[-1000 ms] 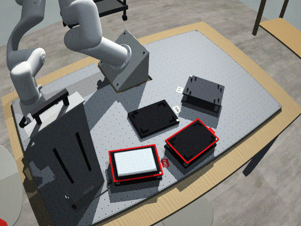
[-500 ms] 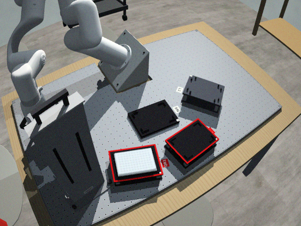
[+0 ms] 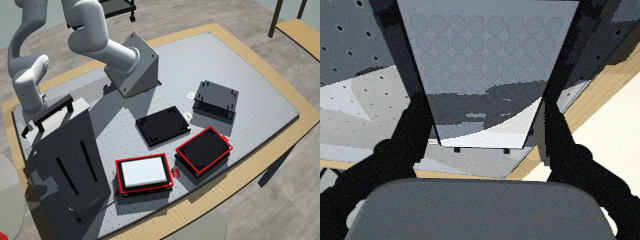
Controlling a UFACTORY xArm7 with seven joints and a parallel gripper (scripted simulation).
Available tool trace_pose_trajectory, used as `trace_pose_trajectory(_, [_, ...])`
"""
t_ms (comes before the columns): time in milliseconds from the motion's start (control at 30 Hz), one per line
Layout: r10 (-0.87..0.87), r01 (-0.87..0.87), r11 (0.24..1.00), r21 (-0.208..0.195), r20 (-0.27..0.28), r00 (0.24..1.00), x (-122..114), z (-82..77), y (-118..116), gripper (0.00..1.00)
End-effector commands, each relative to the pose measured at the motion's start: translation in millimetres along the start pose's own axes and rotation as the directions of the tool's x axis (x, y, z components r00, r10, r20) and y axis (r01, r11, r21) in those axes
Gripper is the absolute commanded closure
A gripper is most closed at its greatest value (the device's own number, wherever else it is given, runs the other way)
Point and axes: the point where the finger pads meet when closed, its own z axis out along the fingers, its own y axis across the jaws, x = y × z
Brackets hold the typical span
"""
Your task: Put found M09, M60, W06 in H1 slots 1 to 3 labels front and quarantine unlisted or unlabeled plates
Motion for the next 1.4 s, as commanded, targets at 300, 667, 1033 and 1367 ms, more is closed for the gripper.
trace_pose_trajectory(300, [0.000,0.000,1.000,-0.003,-0.002,1.000,0.6,-1.0,1.3,1.00])
trace_pose_trajectory(667, [0.000,0.000,1.000,-0.003,-0.002,1.000,0.6,-0.3,1.3,0.00])
trace_pose_trajectory(1033, [0.000,0.000,1.000,-0.004,-0.002,1.000,0.6,-0.3,1.3,0.00])
trace_pose_trajectory(1367, [0.000,0.000,1.000,-0.004,-0.002,1.000,0.6,-0.4,1.3,0.00])
